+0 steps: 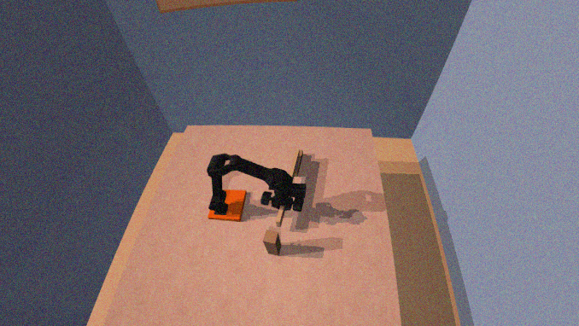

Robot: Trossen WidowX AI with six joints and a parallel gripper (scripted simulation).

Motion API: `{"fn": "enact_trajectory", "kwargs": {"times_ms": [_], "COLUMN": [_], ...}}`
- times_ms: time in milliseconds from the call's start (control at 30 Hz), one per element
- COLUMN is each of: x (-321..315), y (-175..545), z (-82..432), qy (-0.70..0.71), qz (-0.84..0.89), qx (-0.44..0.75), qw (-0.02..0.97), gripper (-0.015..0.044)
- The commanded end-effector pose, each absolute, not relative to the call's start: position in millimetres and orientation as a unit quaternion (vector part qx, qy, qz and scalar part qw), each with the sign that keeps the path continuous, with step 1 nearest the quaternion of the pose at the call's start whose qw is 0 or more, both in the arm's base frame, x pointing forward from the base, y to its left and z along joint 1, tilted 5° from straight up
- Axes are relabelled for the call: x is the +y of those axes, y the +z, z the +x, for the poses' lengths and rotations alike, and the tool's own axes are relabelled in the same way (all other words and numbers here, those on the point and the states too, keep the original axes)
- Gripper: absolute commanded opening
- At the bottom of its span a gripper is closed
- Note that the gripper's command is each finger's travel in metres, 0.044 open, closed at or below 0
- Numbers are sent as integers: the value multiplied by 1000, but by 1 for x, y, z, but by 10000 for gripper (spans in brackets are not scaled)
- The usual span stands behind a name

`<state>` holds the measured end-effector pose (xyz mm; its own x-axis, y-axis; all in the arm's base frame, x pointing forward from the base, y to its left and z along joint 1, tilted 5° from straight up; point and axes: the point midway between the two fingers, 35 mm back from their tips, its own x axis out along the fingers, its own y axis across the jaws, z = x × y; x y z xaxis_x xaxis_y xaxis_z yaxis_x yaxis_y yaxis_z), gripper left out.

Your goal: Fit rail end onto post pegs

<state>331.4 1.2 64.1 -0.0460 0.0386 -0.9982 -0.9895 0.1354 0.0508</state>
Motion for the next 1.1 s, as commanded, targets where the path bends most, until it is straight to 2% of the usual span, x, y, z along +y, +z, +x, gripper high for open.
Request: {"fn": "enact_trajectory", "kwargs": {"times_ms": [0, 1067], "x": [1, -8], "y": [67, 63], "z": [333, 332], "qy": [484, 483], "qz": [-445, -446], "qx": [533, 533], "qw": [533, 532], "gripper": [0, 0]}}
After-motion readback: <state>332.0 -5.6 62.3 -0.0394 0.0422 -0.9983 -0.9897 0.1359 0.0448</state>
